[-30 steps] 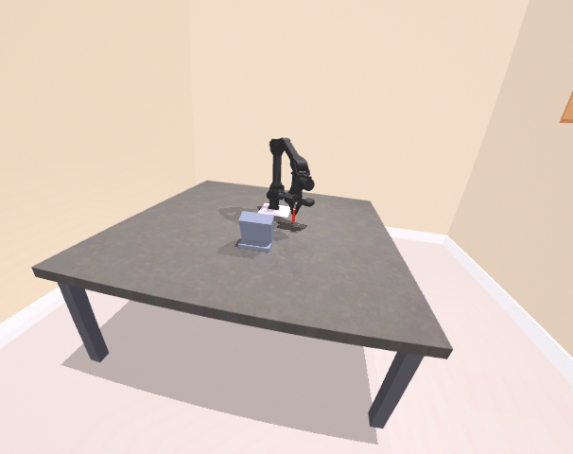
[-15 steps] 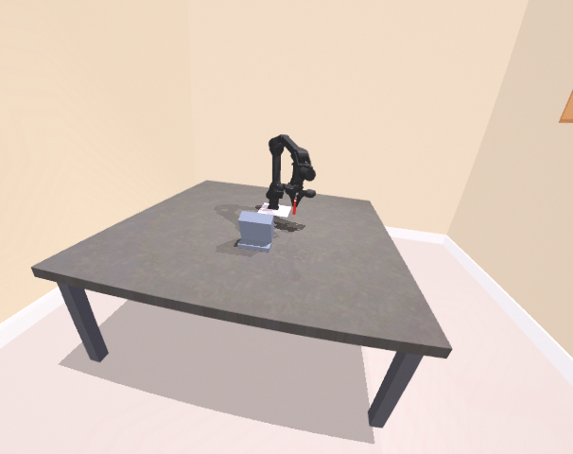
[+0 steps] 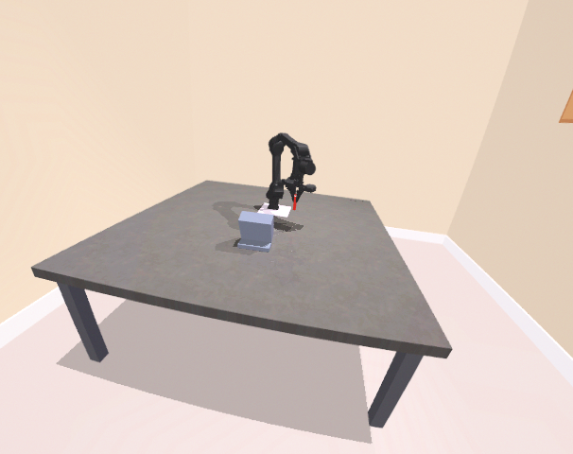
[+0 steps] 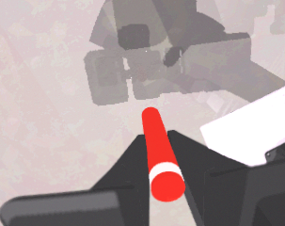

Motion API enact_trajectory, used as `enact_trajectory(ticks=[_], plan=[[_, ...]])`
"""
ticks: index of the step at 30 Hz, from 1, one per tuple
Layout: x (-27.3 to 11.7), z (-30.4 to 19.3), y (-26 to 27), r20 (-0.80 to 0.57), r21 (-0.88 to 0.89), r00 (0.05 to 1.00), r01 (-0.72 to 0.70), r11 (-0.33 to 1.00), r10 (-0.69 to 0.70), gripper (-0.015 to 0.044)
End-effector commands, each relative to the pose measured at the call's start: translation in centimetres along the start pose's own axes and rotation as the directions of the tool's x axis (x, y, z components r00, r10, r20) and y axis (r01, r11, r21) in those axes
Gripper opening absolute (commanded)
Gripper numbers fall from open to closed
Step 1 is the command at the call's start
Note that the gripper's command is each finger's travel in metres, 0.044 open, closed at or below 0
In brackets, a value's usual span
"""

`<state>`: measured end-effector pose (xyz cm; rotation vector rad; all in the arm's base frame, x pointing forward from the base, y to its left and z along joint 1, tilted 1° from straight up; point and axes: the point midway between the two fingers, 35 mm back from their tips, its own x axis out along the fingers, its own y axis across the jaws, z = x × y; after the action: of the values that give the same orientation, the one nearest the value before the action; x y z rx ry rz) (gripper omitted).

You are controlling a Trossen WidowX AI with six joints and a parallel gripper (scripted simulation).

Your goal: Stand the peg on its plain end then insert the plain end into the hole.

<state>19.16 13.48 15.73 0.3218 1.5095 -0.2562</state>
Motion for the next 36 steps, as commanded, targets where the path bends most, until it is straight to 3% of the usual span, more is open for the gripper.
enact_trajectory(ticks=[1, 36], plan=[[0.1, 0.3, 0.0, 0.011, 0.031, 1.0, -0.024, 0.999, 0.024, 0.0], [1.3, 3.7, -0.5, 0.172, 0.244, 0.968, -0.222, 0.944, 0.183, 0.0]])
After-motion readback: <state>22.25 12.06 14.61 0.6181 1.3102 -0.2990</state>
